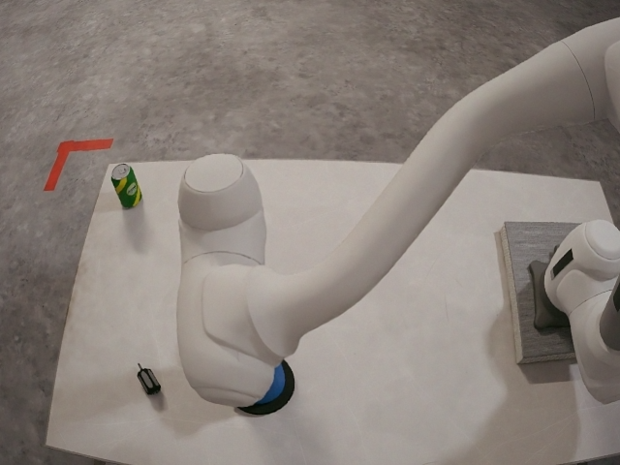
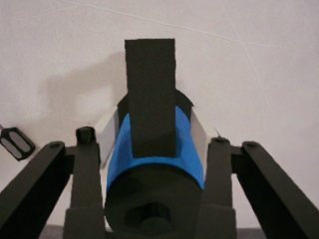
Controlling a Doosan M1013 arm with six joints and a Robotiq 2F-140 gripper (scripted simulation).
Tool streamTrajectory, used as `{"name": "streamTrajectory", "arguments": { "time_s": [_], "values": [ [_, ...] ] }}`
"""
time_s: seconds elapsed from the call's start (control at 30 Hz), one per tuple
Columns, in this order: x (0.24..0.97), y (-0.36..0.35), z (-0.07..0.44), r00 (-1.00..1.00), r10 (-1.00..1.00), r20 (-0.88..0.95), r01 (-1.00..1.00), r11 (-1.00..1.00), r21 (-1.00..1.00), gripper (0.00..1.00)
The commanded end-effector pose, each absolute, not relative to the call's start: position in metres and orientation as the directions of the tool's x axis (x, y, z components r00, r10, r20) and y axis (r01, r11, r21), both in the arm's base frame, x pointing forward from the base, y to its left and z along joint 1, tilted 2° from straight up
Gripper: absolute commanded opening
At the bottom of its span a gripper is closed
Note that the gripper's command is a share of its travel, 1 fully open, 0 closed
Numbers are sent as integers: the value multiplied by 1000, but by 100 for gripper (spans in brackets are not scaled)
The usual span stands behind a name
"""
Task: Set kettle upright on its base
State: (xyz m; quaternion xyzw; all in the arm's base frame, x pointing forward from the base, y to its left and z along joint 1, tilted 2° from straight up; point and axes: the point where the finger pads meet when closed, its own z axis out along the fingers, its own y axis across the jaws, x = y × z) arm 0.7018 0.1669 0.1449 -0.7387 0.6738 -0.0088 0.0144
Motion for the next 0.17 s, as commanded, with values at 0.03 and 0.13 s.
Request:
{"name": "streamTrajectory", "arguments": {
  "time_s": [0.03,0.13],
  "values": [
    [702,166,143,94,-996,-1,-995,-94,-35,52],
    [702,166,143,94,-996,-1,-995,-94,-35,52]
  ]
}}
